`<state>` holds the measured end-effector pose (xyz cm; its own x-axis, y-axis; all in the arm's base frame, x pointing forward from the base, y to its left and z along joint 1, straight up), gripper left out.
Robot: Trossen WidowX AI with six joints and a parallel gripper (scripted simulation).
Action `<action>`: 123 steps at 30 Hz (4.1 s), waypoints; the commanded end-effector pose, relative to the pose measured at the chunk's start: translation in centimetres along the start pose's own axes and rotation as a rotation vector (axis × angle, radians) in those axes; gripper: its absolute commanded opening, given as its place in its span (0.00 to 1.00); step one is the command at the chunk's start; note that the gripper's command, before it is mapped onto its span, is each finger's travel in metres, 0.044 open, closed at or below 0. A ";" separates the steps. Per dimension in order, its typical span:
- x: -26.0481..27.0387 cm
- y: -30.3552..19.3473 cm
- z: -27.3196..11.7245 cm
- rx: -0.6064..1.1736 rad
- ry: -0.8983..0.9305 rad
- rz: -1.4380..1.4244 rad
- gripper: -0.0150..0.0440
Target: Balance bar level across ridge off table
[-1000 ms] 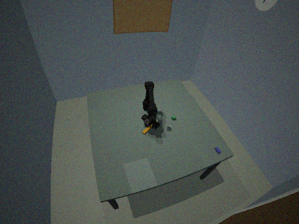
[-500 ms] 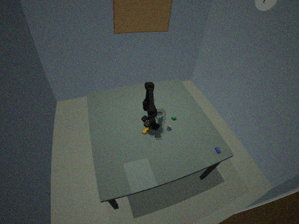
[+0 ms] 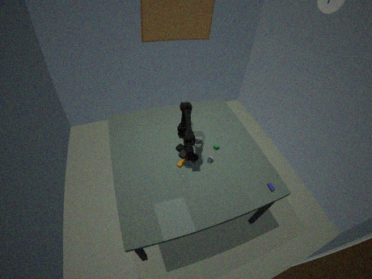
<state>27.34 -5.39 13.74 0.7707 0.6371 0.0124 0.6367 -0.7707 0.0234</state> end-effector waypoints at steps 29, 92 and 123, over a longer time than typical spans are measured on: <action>0.3 0.4 -4.7 0.001 0.003 0.003 0.25; 11.8 -6.6 -10.8 0.008 0.016 -0.193 0.25; 16.4 -12.6 -9.7 0.012 0.021 -0.296 0.25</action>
<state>31.73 14.76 23.86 0.5466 0.8369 0.0294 0.8367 -0.5473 0.0225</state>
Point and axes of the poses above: the point midway between the two fingers, 35 mm back from their tips, its own z axis out along the fingers, its own x axis across the jaws, y = z × x, the point moved 9 cm from there along -z, back along the fingers, and after that the axes turned 8 degrees about -z, right-handed, at the moved point
